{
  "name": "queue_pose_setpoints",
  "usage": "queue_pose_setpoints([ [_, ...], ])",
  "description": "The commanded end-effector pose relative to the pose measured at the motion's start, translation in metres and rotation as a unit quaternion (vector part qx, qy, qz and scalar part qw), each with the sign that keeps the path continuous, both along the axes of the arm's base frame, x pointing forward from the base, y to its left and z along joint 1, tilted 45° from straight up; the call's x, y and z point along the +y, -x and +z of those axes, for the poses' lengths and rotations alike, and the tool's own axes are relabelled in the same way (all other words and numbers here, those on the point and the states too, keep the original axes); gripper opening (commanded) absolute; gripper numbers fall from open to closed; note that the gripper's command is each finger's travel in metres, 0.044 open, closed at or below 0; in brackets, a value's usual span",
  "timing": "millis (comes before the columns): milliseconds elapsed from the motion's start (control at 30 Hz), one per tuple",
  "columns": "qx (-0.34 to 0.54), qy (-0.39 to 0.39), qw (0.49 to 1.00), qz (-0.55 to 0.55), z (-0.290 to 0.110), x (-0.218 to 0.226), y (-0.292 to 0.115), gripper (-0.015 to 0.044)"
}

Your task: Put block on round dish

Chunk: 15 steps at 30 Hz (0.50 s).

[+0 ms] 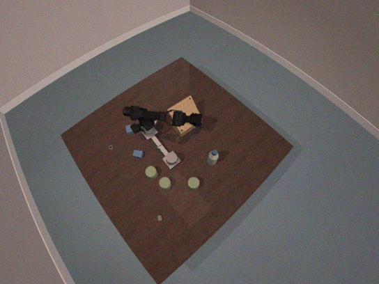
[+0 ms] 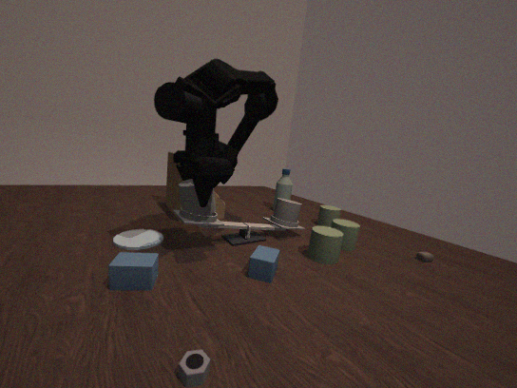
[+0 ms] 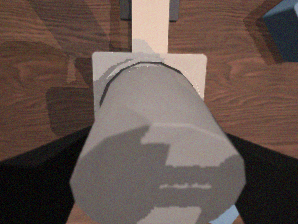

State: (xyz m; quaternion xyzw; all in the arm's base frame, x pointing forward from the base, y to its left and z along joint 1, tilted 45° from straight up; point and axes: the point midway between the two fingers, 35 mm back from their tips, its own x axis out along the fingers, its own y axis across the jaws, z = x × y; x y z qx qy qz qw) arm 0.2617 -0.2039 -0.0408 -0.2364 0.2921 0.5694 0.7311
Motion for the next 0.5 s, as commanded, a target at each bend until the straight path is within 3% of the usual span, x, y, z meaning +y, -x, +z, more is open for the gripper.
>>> queue_pose_setpoints([
  [0, -0.007, 0.019, 1.000, -0.003, 0.004, -0.015, 0.000, 0.0000],
  [467, -0.007, 0.019, 1.000, -0.003, 0.017, -0.027, 0.005, 0.0000],
])
